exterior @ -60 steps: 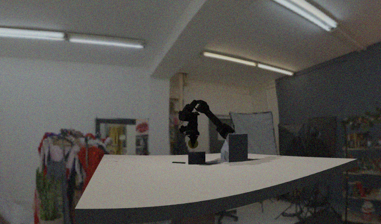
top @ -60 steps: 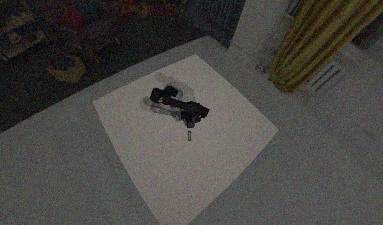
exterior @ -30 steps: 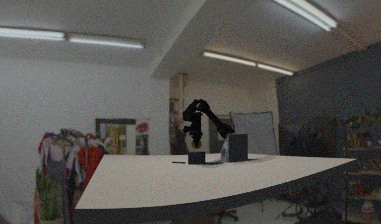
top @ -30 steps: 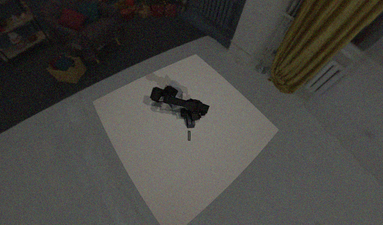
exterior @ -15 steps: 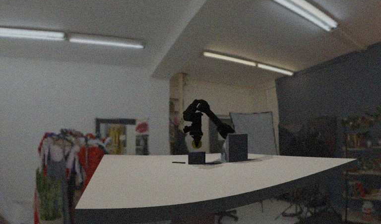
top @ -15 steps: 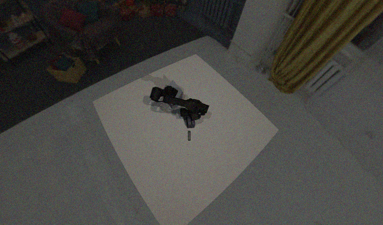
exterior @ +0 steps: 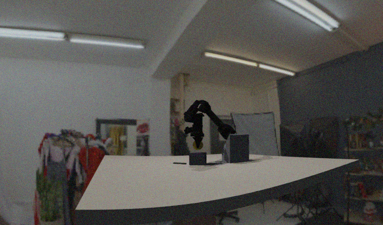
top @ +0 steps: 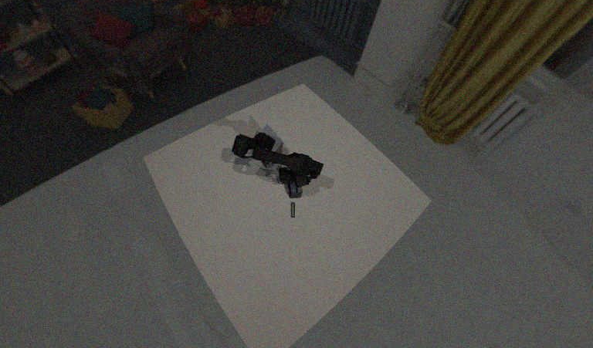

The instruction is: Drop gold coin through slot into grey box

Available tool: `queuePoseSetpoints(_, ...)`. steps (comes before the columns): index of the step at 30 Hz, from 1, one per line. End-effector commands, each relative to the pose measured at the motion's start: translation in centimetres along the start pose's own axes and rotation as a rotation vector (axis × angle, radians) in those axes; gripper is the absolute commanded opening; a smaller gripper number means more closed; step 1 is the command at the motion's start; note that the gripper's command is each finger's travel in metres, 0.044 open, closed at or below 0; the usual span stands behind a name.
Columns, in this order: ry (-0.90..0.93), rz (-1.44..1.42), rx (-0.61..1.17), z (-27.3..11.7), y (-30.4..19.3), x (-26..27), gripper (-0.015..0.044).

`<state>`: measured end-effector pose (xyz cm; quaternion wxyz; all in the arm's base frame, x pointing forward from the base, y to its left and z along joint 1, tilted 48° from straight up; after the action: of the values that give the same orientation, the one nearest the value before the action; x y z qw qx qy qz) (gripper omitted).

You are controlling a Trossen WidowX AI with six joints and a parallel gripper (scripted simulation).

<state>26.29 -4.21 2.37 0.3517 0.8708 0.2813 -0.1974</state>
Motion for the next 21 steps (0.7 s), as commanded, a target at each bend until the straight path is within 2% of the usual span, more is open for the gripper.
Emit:
queuePoseSetpoints(1,-0.005,-0.010,-0.001,0.30,-0.12,-0.24,0.0000)
queuePoseSetpoints(21,-0.005,-0.006,-0.002,1.20,-0.03,-0.17,0.0000)
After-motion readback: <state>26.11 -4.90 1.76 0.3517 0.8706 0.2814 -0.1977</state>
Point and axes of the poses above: the point midway between the two fingers, 35 mm back from their tips, its own z axis out along the fingers, its own x axis across the jaws, y = z × x, the point moved 3 cm from there along -z, back along the fingers, and after that the axes turned 11 degrees about z, right-handed, at the moved point
